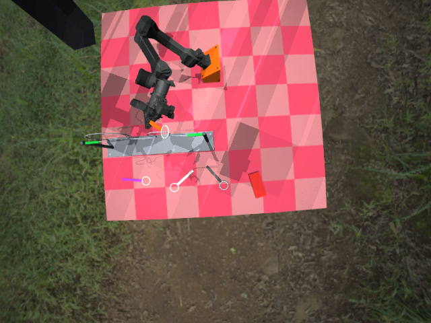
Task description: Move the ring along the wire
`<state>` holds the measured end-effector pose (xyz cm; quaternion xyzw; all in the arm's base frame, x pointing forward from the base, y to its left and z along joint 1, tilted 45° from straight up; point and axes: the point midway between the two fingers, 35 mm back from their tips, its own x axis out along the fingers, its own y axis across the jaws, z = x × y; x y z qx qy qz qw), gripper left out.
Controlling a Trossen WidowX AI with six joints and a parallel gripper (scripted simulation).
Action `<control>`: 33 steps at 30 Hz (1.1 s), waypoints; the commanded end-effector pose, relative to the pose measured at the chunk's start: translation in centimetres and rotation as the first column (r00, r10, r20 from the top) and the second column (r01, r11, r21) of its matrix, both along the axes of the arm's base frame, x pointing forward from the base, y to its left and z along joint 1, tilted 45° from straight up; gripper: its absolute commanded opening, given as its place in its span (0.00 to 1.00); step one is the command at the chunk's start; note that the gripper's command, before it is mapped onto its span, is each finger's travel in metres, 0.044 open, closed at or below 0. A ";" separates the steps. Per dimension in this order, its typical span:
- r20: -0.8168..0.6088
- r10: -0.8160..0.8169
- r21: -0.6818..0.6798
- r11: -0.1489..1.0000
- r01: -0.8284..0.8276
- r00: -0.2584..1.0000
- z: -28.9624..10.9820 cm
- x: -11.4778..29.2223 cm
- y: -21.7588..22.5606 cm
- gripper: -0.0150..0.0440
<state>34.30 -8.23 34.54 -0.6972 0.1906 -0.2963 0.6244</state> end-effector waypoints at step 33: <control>-0.139 -0.068 -0.695 0.718 -0.048 0.988 4.2 0.4 2.1 0.00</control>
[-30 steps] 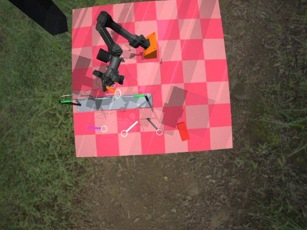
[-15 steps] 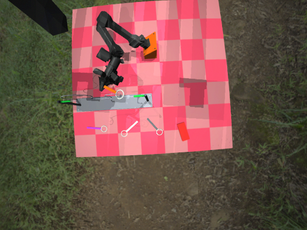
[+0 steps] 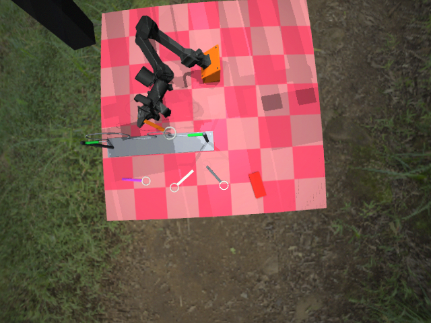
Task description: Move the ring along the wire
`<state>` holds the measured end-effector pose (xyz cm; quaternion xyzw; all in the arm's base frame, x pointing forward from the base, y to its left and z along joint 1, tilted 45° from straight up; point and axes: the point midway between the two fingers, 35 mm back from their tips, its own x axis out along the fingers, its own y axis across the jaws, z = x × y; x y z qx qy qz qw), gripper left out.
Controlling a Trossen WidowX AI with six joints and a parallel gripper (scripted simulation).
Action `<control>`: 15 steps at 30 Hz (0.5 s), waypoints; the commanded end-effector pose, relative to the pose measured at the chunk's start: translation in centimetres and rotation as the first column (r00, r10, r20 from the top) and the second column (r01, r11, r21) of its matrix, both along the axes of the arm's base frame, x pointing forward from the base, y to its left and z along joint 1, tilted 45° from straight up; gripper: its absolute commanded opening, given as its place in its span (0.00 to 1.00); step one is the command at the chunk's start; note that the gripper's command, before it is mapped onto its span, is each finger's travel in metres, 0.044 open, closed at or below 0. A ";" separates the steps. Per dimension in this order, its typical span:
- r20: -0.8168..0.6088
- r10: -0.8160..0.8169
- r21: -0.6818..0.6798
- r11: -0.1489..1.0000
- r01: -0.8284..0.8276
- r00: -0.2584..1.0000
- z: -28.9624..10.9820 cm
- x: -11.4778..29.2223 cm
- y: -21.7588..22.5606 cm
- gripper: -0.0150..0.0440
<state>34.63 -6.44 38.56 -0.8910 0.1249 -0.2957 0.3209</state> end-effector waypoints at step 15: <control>-0.062 -0.013 -0.325 0.946 -0.008 0.998 1.1 0.3 1.5 0.00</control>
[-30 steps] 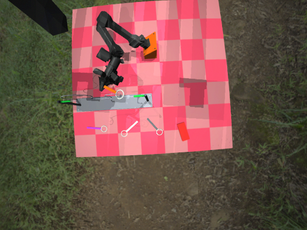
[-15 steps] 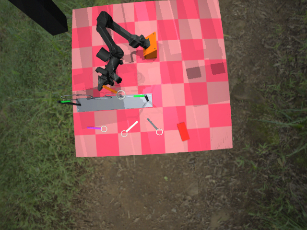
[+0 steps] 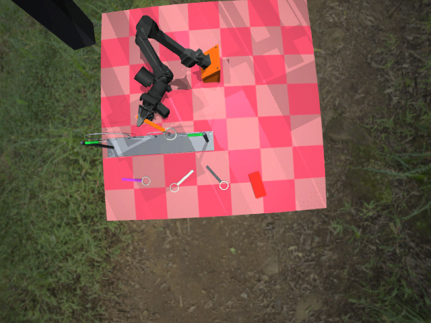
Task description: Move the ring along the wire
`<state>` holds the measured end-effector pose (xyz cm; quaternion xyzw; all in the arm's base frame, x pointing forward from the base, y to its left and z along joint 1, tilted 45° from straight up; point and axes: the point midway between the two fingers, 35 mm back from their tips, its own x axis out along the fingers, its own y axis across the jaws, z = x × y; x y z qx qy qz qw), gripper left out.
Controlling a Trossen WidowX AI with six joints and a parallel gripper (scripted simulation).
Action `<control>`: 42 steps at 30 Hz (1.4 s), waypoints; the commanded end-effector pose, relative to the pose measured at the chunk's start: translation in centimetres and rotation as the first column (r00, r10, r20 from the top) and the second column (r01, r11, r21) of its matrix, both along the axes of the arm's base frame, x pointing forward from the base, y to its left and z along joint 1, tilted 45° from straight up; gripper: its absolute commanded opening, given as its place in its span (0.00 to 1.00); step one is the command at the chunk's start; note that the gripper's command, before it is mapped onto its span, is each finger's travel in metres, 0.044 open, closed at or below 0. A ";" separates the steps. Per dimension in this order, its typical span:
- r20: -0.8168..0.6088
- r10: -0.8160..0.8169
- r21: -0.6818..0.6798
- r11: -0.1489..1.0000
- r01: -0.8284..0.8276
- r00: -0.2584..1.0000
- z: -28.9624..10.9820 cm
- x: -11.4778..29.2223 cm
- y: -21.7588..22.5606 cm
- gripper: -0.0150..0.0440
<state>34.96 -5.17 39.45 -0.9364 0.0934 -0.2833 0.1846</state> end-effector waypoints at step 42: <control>0.100 -0.011 0.411 0.911 -0.031 0.995 -4.7 -1.5 -7.2 0.00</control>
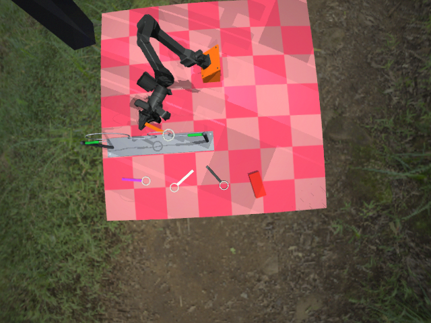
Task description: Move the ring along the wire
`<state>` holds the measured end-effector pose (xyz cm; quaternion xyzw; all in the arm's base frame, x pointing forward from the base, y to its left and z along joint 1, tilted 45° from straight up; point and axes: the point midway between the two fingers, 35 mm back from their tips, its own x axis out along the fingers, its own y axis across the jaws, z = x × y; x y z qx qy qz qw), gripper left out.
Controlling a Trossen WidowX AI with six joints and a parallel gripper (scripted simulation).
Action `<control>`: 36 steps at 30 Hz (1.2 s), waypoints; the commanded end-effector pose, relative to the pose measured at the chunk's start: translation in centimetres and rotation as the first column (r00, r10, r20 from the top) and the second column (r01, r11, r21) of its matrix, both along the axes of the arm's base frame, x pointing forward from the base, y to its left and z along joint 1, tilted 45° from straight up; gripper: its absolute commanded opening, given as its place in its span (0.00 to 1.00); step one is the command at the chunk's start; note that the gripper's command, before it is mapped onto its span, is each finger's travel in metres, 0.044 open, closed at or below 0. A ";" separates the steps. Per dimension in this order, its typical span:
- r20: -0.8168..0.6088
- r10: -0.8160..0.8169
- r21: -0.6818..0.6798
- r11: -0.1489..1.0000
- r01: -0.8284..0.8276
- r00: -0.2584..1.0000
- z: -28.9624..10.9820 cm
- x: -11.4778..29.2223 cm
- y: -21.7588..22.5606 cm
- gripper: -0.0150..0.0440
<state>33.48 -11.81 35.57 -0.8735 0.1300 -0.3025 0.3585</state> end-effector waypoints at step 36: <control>0.182 0.025 0.773 0.614 -0.158 0.983 -12.9 0.6 -3.9 0.00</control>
